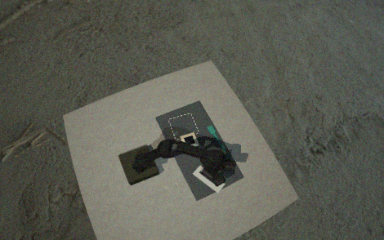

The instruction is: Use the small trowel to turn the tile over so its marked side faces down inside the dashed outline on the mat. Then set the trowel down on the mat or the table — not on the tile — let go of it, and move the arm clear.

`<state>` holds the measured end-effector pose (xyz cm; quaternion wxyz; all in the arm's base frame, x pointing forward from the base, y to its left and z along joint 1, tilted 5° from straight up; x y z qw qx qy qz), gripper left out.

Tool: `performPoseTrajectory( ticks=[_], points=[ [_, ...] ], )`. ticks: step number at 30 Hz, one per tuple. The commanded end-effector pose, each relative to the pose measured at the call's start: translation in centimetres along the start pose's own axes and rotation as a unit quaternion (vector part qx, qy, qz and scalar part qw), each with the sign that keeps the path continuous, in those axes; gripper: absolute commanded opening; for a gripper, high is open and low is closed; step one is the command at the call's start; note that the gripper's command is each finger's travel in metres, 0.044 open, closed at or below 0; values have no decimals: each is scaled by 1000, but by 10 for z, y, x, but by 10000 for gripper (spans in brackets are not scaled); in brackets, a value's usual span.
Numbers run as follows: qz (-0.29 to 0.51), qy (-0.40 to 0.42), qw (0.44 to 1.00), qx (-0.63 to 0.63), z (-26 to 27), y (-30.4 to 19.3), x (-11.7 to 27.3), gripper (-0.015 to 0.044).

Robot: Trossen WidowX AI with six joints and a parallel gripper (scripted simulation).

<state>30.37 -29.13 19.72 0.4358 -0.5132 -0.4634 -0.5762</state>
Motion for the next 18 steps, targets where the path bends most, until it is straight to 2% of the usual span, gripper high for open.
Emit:
performPoseTrajectory(
  ticks=[1, 18],
  points=[
    [2, 0, 998, 64, 0, 0, 0, 270],
    [2, 1, 936, 351, -1, 1, 0, 270]
  ],
)
Point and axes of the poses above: the point midway between the two fingers, 35 mm back from their tips, its own x axis back along the fingers, its own z axis across the jaws, y = z × x, the point moved 9 cm from there along x, back along the fingers, and after that the axes turned 4 degrees about -x, right-handed, at the moved point
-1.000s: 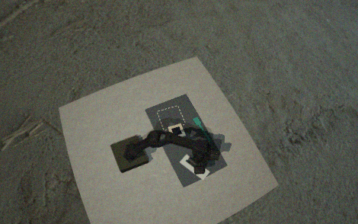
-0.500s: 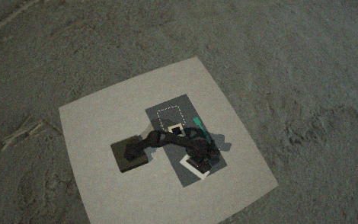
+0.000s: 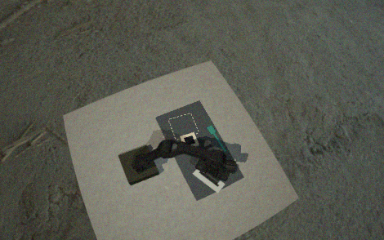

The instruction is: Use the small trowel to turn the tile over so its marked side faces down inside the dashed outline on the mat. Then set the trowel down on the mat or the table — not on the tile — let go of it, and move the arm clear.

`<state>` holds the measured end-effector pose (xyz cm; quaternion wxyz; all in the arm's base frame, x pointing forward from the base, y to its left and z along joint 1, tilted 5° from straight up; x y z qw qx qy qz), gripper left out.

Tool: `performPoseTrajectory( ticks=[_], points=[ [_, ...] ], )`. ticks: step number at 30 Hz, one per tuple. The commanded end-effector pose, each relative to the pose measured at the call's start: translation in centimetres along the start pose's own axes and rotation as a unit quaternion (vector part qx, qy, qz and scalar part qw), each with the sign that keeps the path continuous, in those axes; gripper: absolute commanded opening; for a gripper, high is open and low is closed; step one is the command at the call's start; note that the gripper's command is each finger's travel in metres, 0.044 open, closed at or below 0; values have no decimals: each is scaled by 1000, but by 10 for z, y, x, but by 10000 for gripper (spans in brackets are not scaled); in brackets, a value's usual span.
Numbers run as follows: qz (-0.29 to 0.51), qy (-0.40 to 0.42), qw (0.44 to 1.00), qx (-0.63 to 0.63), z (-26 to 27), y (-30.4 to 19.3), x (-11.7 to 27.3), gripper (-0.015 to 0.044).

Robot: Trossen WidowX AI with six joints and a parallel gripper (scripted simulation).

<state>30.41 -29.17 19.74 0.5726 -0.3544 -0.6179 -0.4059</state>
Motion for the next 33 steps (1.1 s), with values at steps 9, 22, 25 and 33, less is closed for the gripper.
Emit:
performPoseTrajectory(
  ticks=[9, 22, 25, 33],
  points=[
    [1, 2, 980, 201, 0, 0, 0, 270],
    [0, 2, 910, 415, -1, 1, 0, 270],
    [0, 2, 887, 462, -1, 1, 0, 270],
    [-1, 2, 814, 580, -1, 1, 0, 270]
  ],
)
Point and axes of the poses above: the point midway between the two fingers, 35 mm back from their tips, its own x axis back along the fingers, its own z axis across the jaws, y = z × x, the point moved 9 cm from there along x, back along the fingers, and after that the axes turned 4 degrees about -x, right-handed, at the moved point
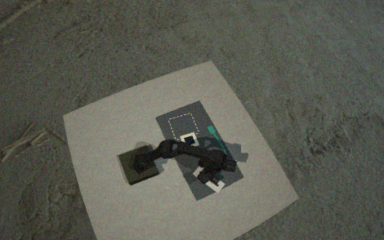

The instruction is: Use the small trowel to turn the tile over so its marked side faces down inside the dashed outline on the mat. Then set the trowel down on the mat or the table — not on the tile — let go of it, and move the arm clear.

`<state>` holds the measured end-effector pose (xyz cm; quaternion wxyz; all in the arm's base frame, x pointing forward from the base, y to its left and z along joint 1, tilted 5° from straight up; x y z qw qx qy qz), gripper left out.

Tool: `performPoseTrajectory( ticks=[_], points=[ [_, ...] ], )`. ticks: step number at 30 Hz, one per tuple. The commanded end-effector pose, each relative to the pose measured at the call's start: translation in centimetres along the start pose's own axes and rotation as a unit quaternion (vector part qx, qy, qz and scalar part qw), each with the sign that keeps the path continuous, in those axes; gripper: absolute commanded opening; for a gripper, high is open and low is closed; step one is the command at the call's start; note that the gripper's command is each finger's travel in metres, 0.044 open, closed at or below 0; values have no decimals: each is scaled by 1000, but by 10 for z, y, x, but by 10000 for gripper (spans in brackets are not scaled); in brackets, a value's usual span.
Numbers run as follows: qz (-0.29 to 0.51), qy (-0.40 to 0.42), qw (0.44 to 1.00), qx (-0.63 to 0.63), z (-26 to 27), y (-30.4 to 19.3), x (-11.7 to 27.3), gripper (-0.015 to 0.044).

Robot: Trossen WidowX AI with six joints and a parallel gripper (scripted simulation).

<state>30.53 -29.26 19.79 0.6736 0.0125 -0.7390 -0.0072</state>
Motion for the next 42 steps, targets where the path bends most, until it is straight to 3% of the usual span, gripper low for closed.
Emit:
performPoseTrajectory(
  ticks=[1, 39, 42],
  points=[
    [-1, 1, 998, 64, 0, 0, 0, 270],
    [0, 0, 996, 91, 0, -1, -47, 270],
    [0, 0, 996, 91, 0, -1, -47, 191]
  ],
)
Point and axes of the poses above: the point midway between the two fingers, 35 mm back from their tips, its own x axis back along the fingers, its own z axis across the jaws, y = z × x, the point moved 9 cm from there along x, back along the fingers, and after that the axes turned 4 degrees about -x, right-handed, at the moved point
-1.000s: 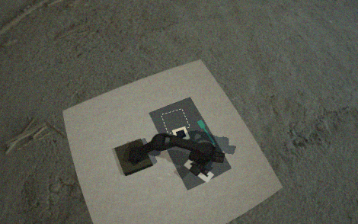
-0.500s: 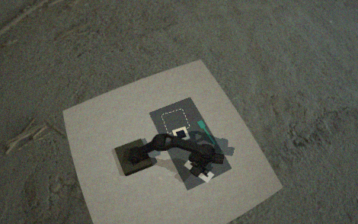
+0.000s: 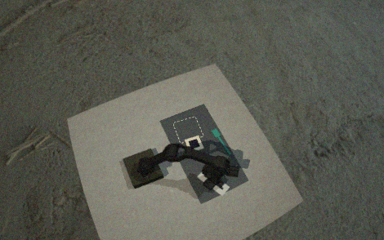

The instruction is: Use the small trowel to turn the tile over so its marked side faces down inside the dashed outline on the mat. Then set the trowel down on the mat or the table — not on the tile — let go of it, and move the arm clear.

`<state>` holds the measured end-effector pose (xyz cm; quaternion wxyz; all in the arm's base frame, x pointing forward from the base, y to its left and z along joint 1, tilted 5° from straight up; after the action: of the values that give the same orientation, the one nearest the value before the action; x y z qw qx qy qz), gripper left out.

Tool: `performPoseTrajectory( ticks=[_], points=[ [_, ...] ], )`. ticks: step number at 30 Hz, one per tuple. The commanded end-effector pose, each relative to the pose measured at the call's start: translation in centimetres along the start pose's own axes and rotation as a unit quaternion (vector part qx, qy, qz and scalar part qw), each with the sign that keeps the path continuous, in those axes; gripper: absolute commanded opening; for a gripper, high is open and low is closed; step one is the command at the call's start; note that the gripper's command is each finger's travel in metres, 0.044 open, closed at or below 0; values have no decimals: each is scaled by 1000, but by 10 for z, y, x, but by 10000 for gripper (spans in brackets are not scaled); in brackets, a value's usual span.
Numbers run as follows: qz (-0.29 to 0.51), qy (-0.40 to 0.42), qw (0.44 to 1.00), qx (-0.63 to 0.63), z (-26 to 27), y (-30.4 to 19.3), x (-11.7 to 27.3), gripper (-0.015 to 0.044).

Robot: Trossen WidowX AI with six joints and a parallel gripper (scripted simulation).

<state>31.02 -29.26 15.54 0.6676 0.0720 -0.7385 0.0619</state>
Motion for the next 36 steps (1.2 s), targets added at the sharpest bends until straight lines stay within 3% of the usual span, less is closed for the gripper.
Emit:
performPoseTrajectory(
  ticks=[1, 4, 25, 36],
  points=[
    [-3, 2, 1000, 0, 1, 1, -4, 165],
    [-3, 2, 1000, 0, 1, 1, -4, 130],
    [-3, 2, 1000, -3, 1, 1, -4, 130],
    [-3, 3, 988, -154, 1, 1, -4, 130]
  ],
)
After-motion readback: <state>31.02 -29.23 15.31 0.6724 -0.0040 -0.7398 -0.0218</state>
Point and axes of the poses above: the point midway between the two fingers, 35 mm back from their tips, its own x axis back along the fingers, its own z axis across the jaws, y = z × x, the point moved 9 cm from there along x, back along the fingers, and after that the axes turned 4 degrees about -x, right-handed, at the moved point
